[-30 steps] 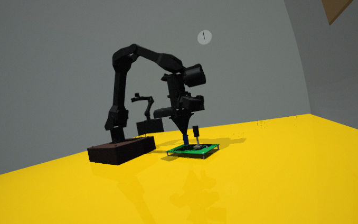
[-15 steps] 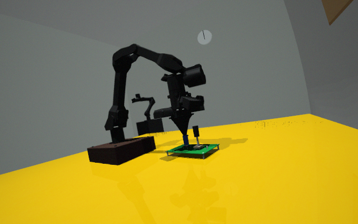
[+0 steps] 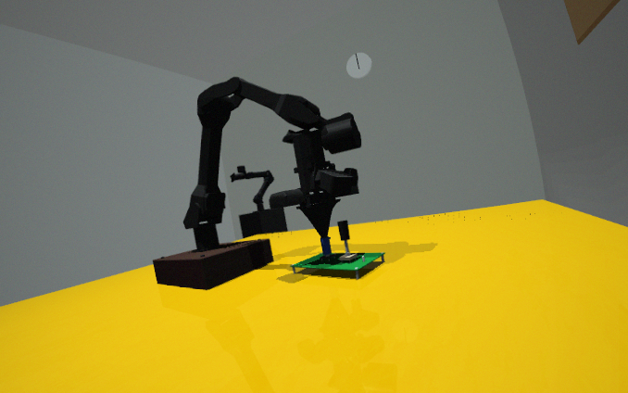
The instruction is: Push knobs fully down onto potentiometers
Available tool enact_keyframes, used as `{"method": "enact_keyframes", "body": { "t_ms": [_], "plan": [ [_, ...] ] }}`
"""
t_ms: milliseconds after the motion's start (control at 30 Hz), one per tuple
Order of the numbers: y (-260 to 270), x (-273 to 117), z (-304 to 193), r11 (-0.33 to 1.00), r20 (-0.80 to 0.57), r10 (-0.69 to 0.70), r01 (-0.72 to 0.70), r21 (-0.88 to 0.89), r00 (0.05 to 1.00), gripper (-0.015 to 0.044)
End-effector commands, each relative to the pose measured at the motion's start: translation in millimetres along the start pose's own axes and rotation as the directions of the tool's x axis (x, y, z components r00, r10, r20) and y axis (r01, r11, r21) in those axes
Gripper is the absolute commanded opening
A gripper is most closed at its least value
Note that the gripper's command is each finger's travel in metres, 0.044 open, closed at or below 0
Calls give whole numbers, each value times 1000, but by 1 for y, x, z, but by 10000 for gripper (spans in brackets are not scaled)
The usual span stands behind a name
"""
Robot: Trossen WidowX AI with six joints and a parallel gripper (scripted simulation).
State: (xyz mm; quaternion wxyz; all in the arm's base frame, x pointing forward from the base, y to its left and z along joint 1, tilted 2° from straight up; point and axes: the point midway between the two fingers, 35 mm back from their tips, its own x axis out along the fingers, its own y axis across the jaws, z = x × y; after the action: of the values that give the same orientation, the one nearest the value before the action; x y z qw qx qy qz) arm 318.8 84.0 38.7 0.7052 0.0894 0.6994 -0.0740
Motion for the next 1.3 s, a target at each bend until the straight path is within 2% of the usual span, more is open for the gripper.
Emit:
{"method": "enact_keyframes", "body": {
  "t_ms": [0, 833, 1267],
  "plan": [
    [1, 2, 0, 1000, -2, 4, -4, 3, 1000, 0],
    [1, 3, 0, 1000, -2, 4, -4, 3, 1000, 0],
    [1, -14, 0, 1000, -2, 4, -4, 3, 1000, 0]
  ]
}}
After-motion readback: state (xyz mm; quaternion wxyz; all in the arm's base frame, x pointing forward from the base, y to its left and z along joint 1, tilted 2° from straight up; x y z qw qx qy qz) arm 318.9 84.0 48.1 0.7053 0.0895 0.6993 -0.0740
